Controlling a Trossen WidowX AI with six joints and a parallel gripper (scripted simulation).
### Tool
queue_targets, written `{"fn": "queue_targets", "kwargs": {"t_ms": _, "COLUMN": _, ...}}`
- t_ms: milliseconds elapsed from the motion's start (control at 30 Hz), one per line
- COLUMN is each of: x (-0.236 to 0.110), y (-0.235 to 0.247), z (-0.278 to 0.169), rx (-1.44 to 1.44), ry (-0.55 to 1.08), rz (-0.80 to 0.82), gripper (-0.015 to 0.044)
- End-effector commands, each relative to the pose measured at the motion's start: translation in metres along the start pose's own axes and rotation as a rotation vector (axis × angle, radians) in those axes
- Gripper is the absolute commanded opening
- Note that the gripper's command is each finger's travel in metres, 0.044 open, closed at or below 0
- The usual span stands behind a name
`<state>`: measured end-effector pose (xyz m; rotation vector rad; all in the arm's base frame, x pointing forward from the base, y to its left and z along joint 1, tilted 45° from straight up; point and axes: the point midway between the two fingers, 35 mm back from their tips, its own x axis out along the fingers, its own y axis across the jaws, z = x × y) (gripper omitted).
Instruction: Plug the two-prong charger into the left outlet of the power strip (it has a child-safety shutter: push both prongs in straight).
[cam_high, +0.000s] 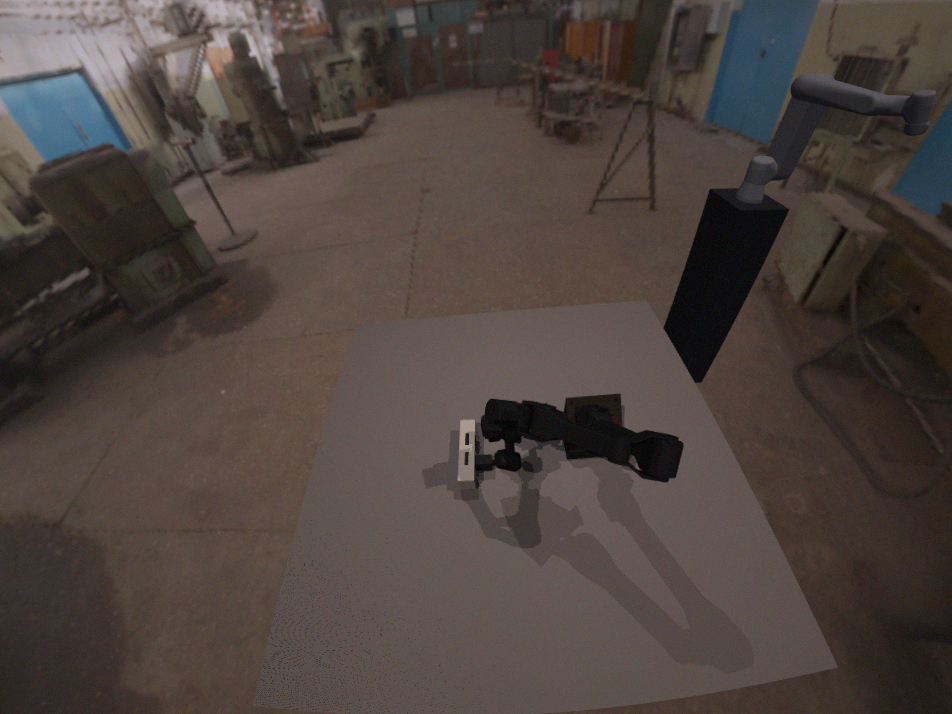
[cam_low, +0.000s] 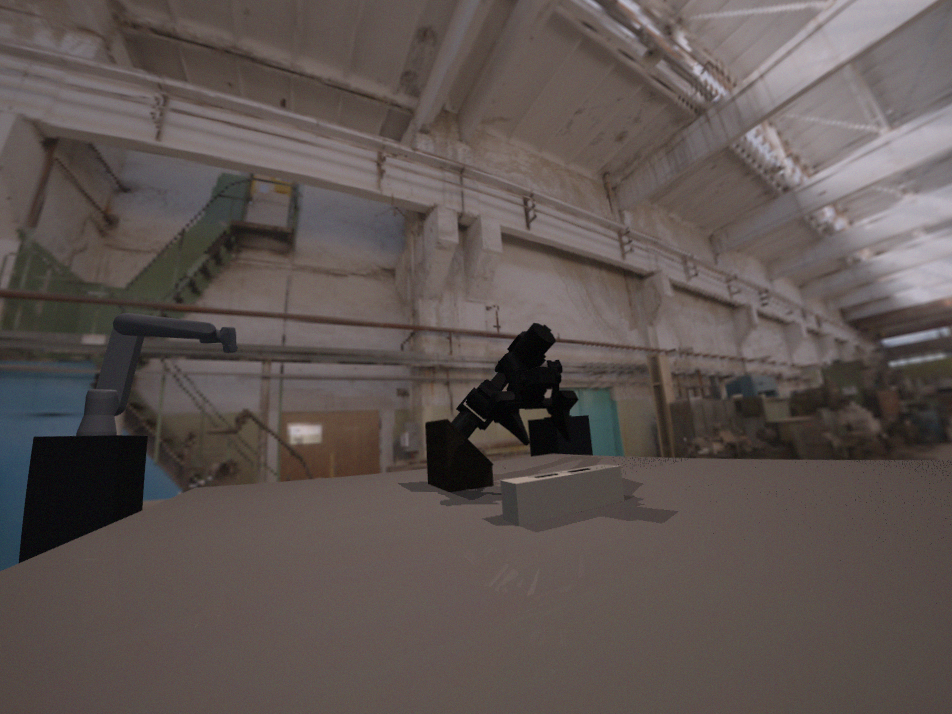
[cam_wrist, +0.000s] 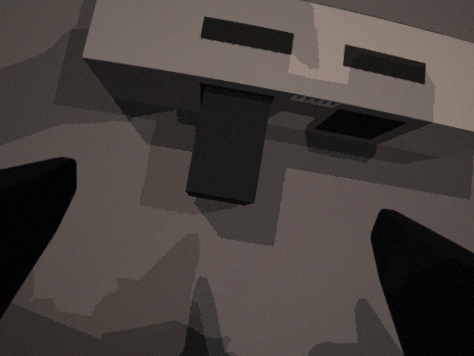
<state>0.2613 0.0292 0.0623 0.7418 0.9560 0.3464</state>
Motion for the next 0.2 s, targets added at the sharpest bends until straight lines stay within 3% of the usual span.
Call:
{"fn": "queue_targets", "kwargs": {"t_ms": 0, "x": -0.0002, "y": 0.0005, "z": 0.0003, "rx": 0.005, "ry": -0.002, "rz": 0.003, "gripper": 0.0440}}
{"fn": "queue_targets", "kwargs": {"t_ms": 167, "x": -0.0002, "y": 0.0005, "z": 0.0003, "rx": 0.005, "ry": -0.002, "rz": 0.003, "gripper": 0.0440}}
